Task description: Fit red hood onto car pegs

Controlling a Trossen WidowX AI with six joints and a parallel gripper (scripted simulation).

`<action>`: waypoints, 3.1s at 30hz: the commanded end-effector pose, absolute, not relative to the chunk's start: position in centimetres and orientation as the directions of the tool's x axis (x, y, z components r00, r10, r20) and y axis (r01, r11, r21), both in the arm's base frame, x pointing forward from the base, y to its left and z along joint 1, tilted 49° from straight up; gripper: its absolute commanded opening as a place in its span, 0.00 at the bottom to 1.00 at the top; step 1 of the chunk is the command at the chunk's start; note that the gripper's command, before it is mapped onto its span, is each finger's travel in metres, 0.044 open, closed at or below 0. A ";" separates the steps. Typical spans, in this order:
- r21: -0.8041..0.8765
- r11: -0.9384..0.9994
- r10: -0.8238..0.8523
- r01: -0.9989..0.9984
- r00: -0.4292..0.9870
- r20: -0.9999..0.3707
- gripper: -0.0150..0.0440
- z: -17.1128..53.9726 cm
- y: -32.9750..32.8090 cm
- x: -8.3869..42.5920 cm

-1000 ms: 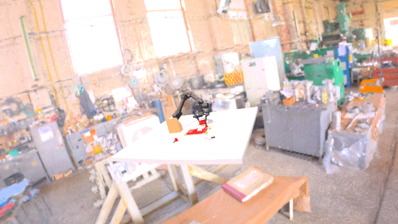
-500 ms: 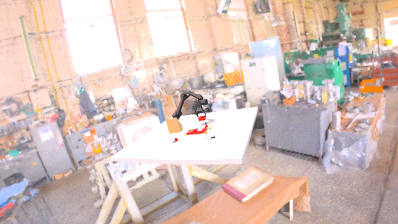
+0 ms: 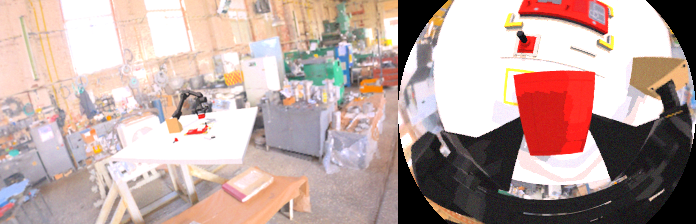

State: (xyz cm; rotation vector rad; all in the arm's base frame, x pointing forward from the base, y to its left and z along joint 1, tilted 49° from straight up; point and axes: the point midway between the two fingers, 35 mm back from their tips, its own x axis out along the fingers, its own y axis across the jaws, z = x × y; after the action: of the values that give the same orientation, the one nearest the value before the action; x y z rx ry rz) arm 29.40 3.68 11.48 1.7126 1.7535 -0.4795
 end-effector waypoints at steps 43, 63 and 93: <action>0.605 0.514 0.734 0.608 0.054 -0.677 0.25 2.9 -5.7 33.1; 0.712 0.627 0.737 0.316 0.053 -0.674 0.25 -1.6 -9.6 33.1; 0.747 0.663 0.745 0.046 0.053 -0.665 0.25 -7.1 -10.9 32.5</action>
State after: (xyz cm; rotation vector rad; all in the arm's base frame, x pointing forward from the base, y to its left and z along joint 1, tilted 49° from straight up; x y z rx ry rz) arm 32.67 -11.96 -6.10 0.6920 1.4300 0.6019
